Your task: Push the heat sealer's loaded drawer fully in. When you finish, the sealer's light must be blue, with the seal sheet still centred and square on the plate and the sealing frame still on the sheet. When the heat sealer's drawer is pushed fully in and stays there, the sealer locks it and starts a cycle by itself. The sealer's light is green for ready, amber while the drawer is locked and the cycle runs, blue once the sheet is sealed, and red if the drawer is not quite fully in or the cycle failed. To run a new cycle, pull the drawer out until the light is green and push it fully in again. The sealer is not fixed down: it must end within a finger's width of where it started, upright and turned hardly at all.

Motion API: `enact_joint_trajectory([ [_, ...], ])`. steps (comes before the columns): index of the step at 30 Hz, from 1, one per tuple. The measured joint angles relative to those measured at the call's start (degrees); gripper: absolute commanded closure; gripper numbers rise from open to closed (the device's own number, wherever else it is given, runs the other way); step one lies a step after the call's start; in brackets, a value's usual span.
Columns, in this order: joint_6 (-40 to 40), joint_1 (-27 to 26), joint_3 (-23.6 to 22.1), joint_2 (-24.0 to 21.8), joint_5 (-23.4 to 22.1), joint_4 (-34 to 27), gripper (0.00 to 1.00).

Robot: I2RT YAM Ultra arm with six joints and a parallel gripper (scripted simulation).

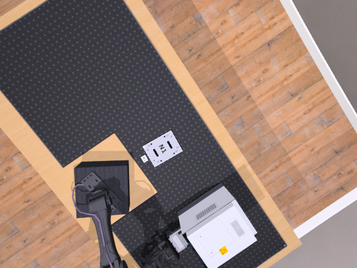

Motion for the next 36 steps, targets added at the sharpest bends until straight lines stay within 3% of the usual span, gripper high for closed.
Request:
enact_joint_trajectory([
  [36,1.18,0.81,-0.92,0.00,-0.20,2.34,0.70],
])
